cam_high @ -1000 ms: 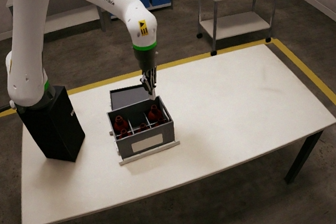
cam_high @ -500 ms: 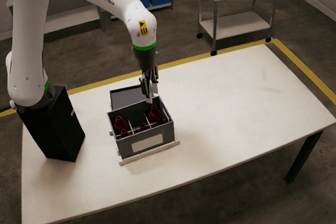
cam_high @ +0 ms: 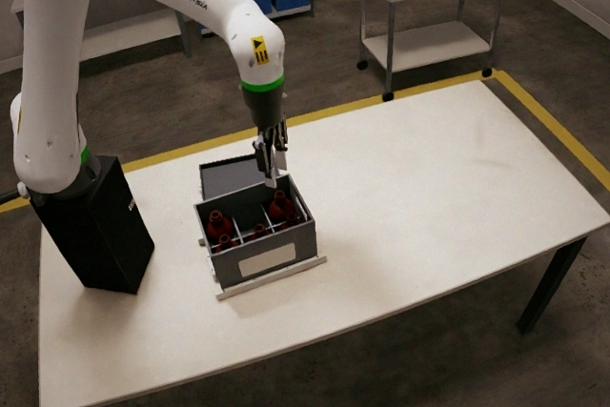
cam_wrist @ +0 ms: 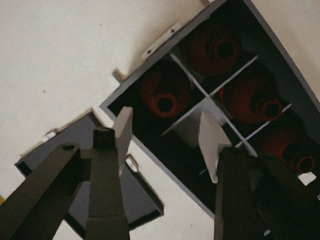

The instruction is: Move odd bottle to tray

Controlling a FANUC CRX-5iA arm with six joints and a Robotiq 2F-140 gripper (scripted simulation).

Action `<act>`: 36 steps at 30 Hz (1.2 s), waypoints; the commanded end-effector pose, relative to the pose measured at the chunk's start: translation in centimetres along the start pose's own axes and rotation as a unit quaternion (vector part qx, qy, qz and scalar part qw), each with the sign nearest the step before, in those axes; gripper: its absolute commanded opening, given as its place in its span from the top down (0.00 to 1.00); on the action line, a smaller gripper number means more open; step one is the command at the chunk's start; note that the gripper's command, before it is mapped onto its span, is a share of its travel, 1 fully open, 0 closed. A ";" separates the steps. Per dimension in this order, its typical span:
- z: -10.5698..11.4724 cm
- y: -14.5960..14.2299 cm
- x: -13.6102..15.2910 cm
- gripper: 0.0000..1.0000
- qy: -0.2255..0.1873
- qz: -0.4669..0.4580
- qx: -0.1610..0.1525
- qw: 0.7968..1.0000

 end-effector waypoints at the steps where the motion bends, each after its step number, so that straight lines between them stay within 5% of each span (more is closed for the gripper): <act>1: 0.1 0.0 -0.1 0.56 0.001 0.000 0.000 1.000; 36: -2.0 0.0 -0.1 0.56 0.001 0.000 0.000 1.000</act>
Point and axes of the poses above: the point where the finger pads meet when closed, its own z axis back along the fingers, its own y axis across the jaws, x = y × z, the point moved 5 cm from there along z, back along the fingers, and after that the axes turned 1 degree about z, right-handed, at the moved point
